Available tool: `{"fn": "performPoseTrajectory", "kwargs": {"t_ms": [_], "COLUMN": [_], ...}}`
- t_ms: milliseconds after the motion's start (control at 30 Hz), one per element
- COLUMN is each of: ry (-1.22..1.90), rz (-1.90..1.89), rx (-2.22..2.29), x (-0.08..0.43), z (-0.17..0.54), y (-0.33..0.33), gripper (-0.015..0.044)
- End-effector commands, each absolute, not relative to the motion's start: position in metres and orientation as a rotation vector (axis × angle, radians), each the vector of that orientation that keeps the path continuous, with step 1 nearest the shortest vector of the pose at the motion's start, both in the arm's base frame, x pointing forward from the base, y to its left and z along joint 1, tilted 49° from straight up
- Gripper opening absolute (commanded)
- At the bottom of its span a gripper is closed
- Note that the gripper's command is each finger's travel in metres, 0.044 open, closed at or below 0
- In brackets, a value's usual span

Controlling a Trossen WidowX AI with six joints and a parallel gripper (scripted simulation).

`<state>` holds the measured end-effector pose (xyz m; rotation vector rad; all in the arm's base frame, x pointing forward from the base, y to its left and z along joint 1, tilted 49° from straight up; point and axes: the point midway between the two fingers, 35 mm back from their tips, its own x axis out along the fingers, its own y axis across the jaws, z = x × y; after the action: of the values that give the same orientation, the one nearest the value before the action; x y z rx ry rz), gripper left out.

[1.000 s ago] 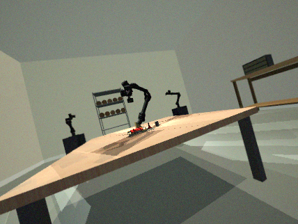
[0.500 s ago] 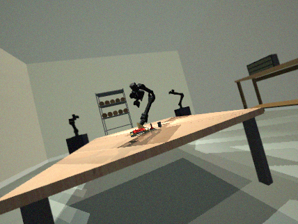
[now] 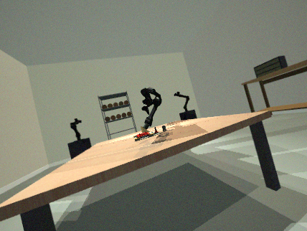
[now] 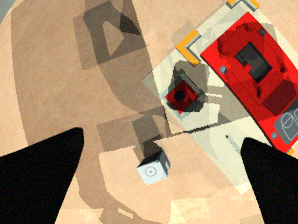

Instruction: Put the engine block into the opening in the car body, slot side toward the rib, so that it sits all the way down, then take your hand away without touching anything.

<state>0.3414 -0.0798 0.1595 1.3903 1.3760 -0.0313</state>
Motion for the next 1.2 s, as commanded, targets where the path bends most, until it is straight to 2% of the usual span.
{"fn": "performPoseTrajectory", "kwargs": {"t_ms": [0, 567, 1167], "ry": [1.424, 1.595, 1.598], "rz": [0.050, 0.491, 0.500], "rx": [1.295, 0.847, 0.841], "x": [0.339, 0.317, 0.314], "z": [0.161, 0.171, 0.135], "y": [-0.060, 0.030, 0.067], "gripper": [0.0440, 0.0440, 0.0440]}}
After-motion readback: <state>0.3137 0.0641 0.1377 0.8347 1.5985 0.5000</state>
